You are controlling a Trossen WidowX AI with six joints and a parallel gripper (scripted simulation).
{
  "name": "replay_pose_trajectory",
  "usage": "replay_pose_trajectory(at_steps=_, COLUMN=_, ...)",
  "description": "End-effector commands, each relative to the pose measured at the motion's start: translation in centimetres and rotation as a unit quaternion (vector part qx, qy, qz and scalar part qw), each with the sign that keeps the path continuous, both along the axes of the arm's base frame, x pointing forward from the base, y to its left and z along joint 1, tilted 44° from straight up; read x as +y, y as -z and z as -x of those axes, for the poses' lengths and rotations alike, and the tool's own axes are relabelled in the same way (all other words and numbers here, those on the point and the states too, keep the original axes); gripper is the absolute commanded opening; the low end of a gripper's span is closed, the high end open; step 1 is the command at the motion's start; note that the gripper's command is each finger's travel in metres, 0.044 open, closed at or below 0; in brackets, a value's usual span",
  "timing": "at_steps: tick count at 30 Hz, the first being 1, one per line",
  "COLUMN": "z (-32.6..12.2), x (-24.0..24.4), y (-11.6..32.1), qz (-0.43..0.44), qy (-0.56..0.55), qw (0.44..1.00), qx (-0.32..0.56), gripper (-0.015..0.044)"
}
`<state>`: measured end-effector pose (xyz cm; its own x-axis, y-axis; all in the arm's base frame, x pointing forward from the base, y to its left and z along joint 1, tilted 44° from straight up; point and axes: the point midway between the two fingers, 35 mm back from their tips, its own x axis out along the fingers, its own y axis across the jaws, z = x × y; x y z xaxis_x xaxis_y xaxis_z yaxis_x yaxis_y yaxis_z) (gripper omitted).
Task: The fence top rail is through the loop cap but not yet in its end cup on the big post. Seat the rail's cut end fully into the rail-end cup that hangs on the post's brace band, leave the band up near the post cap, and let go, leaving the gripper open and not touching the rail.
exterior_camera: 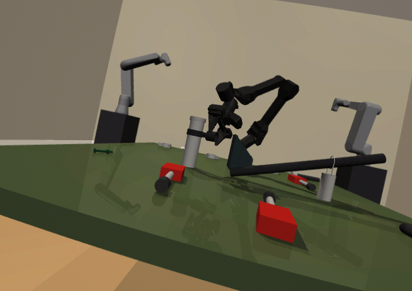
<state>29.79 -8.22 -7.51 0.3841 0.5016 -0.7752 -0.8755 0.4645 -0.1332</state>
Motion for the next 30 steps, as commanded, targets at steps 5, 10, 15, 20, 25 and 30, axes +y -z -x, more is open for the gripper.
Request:
replay_pose_trajectory(at_steps=5, z=-0.1, x=0.9, y=1.1, qz=-0.004, qy=0.001, qw=1.0, qx=0.005, gripper=0.044)
replay_pose_trajectory(at_steps=10, z=-0.3, x=1.3, y=1.7, qz=-0.004, qy=0.001, qw=1.0, qx=0.005, gripper=0.044)
replay_pose_trajectory(at_steps=15, z=-0.3, x=1.4, y=1.7, qz=-0.004, qy=0.001, qw=1.0, qx=0.004, gripper=0.0361)
replay_pose_trajectory(at_steps=20, z=-0.3, x=1.4, y=1.7, qz=-0.004, qy=0.001, qw=1.0, qx=0.004, gripper=0.023)
replay_pose_trajectory(at_steps=25, z=-0.3, x=1.4, y=1.7, qz=-0.004, qy=0.001, qw=1.0, qx=0.004, gripper=0.0118)
replay_pose_trajectory(at_steps=30, z=-0.2, x=1.4, y=1.6, qz=-0.005, qy=-0.005, qw=1.0, qx=-0.001, gripper=0.0026)
